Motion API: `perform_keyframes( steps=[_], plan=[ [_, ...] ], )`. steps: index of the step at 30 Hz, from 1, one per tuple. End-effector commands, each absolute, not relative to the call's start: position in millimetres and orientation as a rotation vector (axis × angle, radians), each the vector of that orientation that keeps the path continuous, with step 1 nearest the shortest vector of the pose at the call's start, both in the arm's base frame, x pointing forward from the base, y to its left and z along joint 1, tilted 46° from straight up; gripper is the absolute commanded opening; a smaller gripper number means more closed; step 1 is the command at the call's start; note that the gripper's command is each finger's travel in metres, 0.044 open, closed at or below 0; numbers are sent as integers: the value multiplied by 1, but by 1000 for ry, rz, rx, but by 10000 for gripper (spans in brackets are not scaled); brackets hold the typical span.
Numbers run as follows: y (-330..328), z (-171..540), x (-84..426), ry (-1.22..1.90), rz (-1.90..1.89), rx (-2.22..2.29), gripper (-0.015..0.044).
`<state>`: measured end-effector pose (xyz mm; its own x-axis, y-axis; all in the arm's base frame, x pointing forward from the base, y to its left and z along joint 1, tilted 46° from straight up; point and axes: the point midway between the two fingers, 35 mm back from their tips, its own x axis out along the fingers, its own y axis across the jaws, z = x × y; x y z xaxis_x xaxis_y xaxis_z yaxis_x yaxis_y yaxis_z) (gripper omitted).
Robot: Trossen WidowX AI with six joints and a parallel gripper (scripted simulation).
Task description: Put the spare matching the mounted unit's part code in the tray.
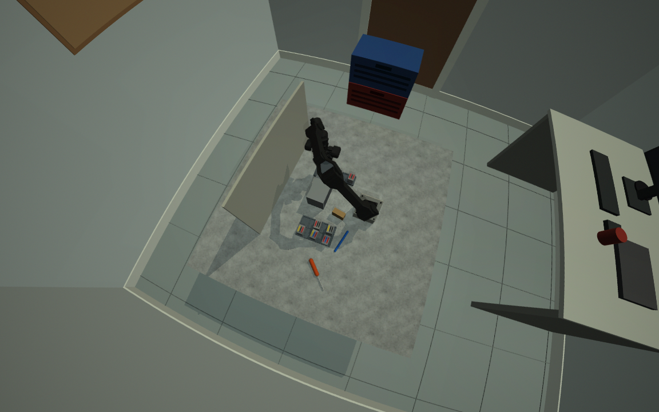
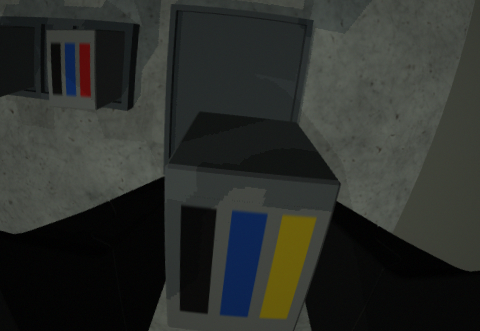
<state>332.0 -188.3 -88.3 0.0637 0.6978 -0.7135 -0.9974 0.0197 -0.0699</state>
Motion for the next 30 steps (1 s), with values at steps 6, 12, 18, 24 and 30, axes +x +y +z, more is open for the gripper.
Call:
perform_keyframes(
  steps=[6,12,18,24,30],
  plan=[
    [-182,-95,332,576,1428,-655,0],
    [-179,-99,333,575,1428,-655,0],
    [-175,-103,334,575,1428,-655,0],
    [-171,-107,335,575,1428,-655,0],
    [-167,-112,335,575,1428,-655,0]
  ],
)
